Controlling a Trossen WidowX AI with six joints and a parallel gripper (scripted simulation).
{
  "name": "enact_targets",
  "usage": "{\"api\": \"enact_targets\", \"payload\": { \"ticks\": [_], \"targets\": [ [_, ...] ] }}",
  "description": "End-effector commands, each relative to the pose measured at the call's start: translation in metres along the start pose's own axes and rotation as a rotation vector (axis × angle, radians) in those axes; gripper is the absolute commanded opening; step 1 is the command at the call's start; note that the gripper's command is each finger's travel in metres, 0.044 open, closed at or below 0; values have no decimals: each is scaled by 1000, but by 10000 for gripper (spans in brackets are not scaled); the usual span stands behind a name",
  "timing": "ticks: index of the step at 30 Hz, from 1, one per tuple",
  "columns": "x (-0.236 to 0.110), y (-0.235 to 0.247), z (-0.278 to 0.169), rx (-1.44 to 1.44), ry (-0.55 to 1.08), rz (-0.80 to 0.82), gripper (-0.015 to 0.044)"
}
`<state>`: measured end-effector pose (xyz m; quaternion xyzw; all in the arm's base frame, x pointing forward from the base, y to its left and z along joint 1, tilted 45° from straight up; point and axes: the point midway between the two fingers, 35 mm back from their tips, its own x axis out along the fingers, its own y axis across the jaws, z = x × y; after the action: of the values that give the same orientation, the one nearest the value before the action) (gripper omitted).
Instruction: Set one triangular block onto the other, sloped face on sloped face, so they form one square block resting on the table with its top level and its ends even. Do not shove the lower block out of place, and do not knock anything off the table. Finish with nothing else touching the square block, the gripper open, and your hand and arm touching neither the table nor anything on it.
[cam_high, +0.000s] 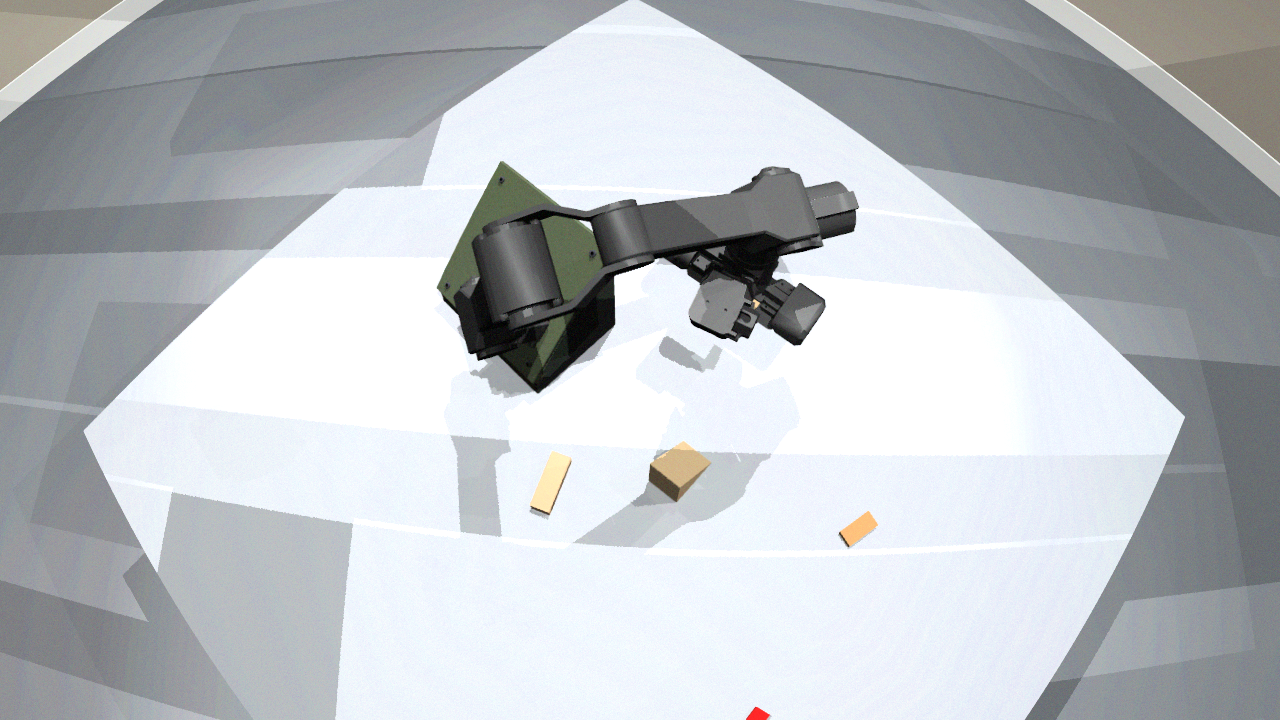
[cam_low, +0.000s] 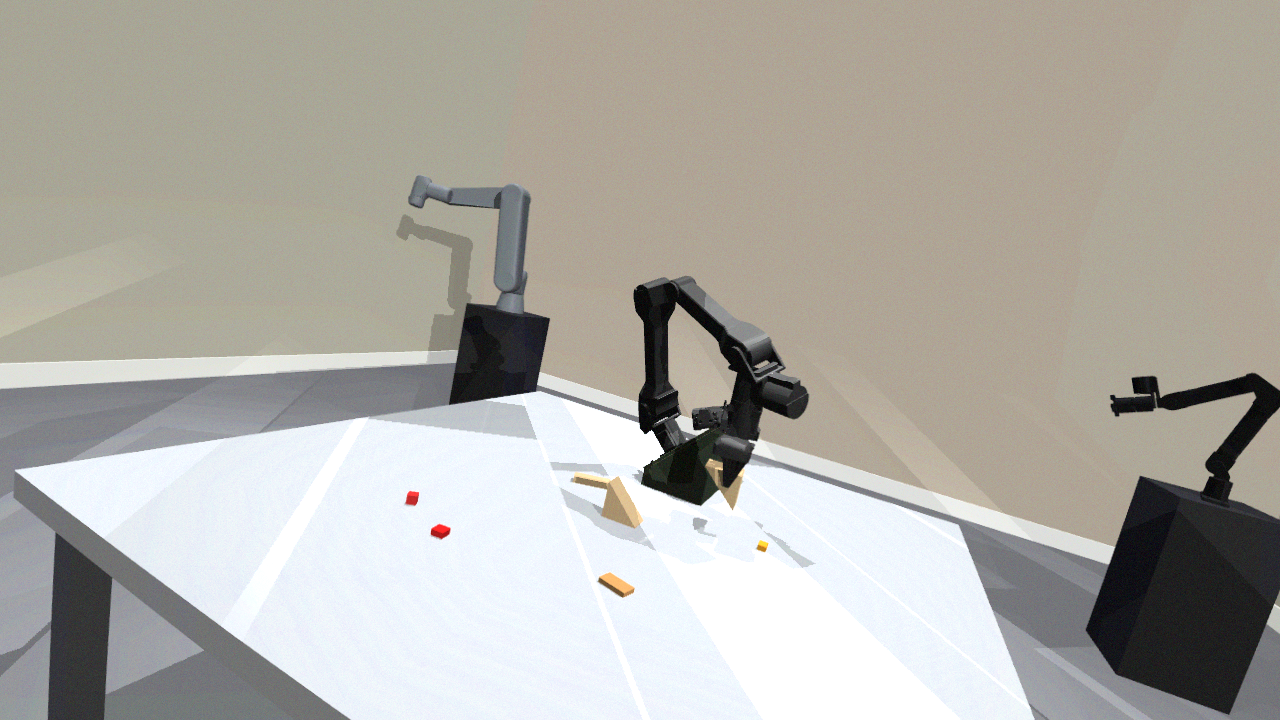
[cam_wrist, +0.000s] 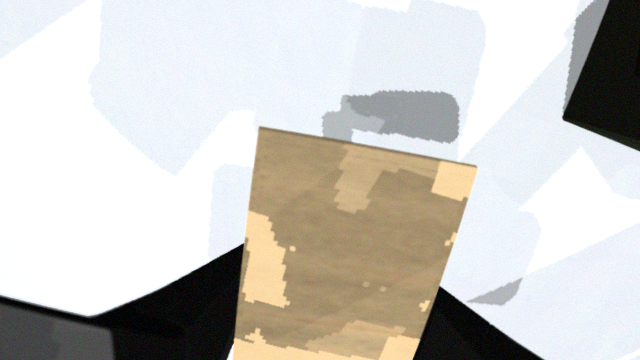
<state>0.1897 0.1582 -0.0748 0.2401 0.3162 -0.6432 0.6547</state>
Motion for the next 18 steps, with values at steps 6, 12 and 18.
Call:
{"api": "enact_targets", "payload": {
  "ticks": [6,12,18],
  "targets": [
    [-2,0,3,63,-5,36,0],
    [-16,13,21,63,-4,36,0],
    [-30,25,42,63,-5,37,0]
  ]
}}
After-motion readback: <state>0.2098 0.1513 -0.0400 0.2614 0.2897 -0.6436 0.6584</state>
